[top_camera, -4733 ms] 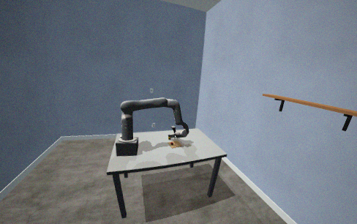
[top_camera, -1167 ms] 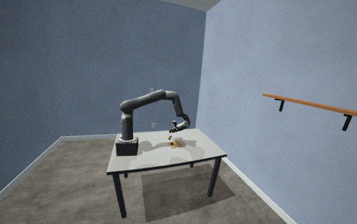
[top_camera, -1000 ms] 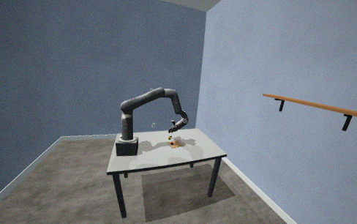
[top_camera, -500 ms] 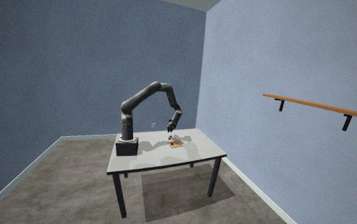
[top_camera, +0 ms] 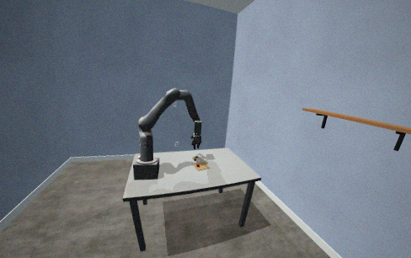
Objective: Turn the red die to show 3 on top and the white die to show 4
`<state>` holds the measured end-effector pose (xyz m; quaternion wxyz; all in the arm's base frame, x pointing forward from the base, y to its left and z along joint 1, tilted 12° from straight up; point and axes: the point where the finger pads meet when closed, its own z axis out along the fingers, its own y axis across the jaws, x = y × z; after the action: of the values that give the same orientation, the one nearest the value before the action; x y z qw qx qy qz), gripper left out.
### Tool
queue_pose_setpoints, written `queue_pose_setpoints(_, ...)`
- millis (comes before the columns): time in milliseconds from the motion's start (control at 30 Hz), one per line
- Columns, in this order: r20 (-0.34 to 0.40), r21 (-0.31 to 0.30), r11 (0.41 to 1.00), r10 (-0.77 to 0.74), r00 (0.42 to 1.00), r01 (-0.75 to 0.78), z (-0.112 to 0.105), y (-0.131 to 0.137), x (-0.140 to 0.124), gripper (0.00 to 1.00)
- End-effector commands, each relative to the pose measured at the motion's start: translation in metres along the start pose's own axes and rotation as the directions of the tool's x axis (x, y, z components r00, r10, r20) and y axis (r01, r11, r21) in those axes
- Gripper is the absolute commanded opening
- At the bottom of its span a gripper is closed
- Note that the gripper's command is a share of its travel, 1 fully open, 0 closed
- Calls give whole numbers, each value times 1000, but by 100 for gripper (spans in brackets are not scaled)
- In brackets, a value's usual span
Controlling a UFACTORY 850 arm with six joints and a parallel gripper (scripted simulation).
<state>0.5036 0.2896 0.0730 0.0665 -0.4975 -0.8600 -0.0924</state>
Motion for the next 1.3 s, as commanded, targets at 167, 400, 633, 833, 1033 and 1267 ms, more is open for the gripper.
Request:
queue_pose_setpoints(167, 25, -3, 1000, 1, 1000, -1, -2, 1, 0, 100)
queue_pose_setpoints(400, 25, -2, 1000, -14, 1000, 14, -1, 1, 0, 100)
queue_pose_setpoints(633, 25, 3, 983, -183, 983, 183, 2, 1, -1, 100)
queue_pose_setpoints(833, 23, 9, 921, -389, 921, 389, 6, 2, -2, 100)
queue_pose_setpoints(1033, 21, 13, 847, -532, 846, 532, 10, 2, -3, 100)
queue_pose_setpoints(1267, 17, 18, 706, -709, 705, 708, 14, 2, -4, 100)
